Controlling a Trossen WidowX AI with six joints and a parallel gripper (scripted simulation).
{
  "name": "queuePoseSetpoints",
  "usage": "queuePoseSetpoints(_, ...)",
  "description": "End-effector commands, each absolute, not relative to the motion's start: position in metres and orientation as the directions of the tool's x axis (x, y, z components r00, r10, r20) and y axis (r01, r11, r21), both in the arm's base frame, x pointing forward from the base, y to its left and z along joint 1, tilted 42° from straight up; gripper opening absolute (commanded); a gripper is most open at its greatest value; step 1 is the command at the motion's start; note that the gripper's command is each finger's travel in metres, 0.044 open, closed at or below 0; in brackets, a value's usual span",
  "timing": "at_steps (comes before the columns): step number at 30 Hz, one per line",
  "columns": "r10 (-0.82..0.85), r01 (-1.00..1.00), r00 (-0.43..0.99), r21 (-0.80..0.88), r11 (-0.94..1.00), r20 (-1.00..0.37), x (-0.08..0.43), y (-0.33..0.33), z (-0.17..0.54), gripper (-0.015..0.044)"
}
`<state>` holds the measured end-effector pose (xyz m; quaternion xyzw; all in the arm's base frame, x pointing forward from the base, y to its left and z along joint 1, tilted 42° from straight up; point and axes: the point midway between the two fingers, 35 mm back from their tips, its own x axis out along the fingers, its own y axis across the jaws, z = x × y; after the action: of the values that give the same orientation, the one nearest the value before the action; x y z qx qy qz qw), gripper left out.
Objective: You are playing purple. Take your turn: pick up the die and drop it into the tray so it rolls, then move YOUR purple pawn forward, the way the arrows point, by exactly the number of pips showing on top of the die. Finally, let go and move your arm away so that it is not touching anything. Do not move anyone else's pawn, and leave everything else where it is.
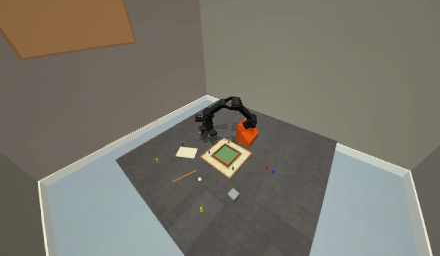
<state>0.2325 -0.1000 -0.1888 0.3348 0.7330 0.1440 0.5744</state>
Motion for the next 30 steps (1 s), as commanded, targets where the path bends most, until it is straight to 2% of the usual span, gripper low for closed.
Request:
queuePoseSetpoints(1, 0.644, 0.315, -0.106, 0.589, 0.744, -0.757, 0.240, -0.131, -0.161, 0.0000)
queuePoseSetpoints(6, 0.645, 0.316, -0.107, 0.589, 0.744, -0.757, 0.240, -0.157, -0.131, 0.0000)
queuePoseSetpoints(11, 0.645, 0.319, -0.107, 0.588, 0.743, -0.757, 0.240, -0.158, -0.129, 0.0000)
queuePoseSetpoints(30, 0.627, 0.675, -0.099, 0.411, 0.613, -0.773, 0.275, -0.090, -0.085, 0.0000)
